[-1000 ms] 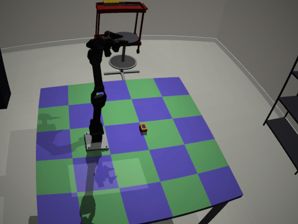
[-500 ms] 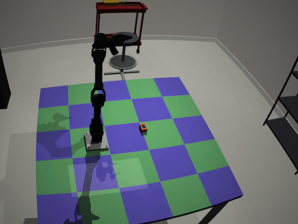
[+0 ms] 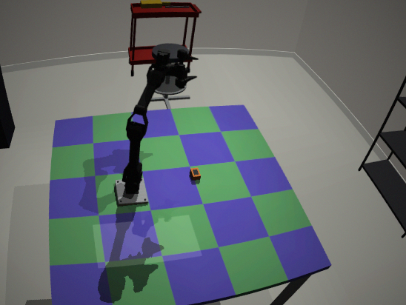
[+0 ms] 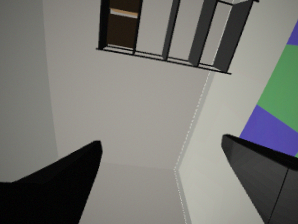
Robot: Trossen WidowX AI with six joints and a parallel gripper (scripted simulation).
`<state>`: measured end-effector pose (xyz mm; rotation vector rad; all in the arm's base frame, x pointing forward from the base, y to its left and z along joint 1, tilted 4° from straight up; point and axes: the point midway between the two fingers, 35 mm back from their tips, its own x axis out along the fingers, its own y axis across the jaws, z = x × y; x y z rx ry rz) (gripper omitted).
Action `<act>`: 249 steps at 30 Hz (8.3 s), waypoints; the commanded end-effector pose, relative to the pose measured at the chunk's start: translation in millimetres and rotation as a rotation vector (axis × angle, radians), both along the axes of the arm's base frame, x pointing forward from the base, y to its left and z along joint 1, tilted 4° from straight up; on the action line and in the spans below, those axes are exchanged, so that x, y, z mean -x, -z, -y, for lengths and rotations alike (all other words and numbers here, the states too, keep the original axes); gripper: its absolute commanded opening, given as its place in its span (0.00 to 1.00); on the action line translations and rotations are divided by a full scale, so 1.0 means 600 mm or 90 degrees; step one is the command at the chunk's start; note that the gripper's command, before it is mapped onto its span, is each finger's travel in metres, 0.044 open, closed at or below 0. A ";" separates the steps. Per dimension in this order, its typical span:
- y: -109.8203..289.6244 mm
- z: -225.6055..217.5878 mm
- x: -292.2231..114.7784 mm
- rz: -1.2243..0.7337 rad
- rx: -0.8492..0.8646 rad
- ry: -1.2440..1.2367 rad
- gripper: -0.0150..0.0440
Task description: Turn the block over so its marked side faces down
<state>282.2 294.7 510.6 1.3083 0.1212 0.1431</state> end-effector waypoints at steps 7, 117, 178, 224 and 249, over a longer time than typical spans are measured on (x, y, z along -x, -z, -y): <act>0.234 0.060 -0.149 -0.180 0.465 -0.047 1.00; 0.731 0.368 -0.104 -0.715 0.766 -0.519 0.25; 0.796 0.358 -0.127 -0.261 0.866 -0.195 0.25; 0.788 0.372 -0.090 -0.075 0.871 -0.049 0.39; 0.788 0.372 -0.090 -0.075 0.871 -0.049 1.00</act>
